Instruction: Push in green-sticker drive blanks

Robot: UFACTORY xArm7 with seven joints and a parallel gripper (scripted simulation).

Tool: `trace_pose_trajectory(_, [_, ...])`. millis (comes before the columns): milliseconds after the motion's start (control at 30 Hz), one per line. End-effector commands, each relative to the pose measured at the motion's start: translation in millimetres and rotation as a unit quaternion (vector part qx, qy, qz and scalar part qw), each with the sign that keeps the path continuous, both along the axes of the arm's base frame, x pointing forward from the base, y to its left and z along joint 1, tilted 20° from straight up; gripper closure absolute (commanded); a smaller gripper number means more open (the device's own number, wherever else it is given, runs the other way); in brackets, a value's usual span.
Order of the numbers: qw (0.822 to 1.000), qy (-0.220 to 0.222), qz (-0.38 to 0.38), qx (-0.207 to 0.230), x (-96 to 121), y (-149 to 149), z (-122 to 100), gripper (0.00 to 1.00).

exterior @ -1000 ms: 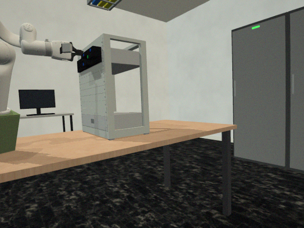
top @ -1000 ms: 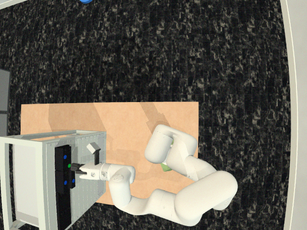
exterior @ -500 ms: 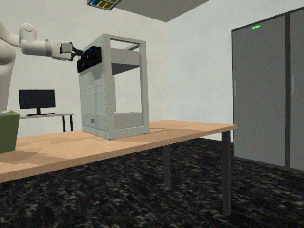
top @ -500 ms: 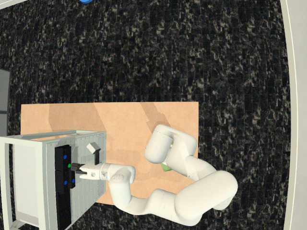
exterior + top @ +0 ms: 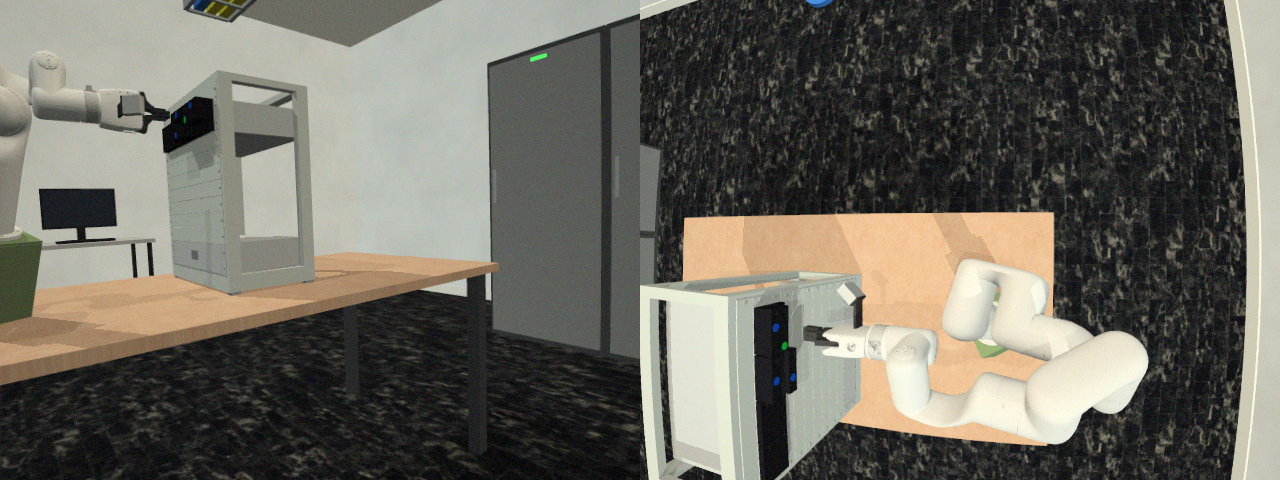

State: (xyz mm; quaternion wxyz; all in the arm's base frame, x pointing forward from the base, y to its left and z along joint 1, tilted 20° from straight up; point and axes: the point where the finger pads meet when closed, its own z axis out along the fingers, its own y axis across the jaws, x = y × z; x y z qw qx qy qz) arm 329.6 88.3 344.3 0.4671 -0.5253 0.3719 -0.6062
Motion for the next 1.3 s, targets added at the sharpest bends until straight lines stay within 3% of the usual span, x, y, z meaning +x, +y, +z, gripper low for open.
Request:
trace_pose_trajectory(0, [1.0, -0.001, 0.001, 0.0, -3, -1, 1, 1.0])
trace_pose_trajectory(333, [1.0, -0.001, 0.001, 0.0, 40, 1, 8, 1.0])
trace_pose_trajectory(1267, [1.0, -0.001, 0.001, 0.0, 58, 2, 12, 1.0])
